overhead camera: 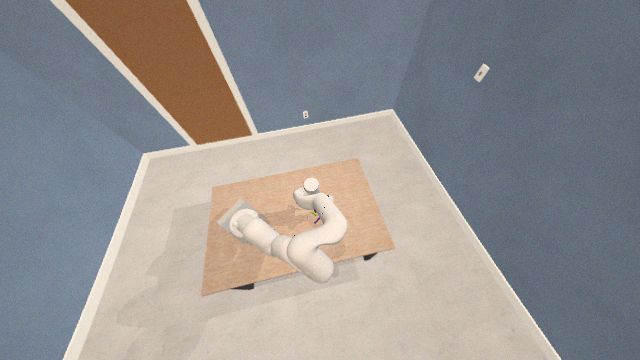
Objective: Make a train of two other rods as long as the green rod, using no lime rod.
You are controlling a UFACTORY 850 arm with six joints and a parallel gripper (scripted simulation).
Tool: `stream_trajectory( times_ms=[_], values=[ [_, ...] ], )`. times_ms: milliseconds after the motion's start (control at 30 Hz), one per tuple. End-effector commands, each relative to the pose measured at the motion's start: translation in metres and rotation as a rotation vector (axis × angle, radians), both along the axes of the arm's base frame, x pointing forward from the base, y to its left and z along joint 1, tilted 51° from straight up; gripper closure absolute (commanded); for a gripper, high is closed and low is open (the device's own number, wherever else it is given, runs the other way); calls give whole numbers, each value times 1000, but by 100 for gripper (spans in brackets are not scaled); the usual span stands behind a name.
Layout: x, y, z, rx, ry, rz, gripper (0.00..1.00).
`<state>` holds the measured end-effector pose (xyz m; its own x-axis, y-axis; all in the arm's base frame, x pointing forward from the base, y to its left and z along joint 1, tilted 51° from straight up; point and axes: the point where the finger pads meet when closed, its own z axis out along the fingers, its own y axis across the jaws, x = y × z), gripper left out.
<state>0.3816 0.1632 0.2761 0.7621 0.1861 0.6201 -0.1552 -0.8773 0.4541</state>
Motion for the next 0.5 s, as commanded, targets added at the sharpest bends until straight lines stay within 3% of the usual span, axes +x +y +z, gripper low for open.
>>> stream_trajectory(
  times_ms=[0, 200, 267, 300, 467],
  values=[
    [33, -26, 4, -17, 17, 8, 0],
    [62, -64, 11, -48, 34, 14, 0],
    [62, -64, 11, -48, 34, 14, 0],
    [75, -84, 14, -64, 43, 17, 0],
    [92, -117, 19, -90, 57, 21, 0]
  ],
)
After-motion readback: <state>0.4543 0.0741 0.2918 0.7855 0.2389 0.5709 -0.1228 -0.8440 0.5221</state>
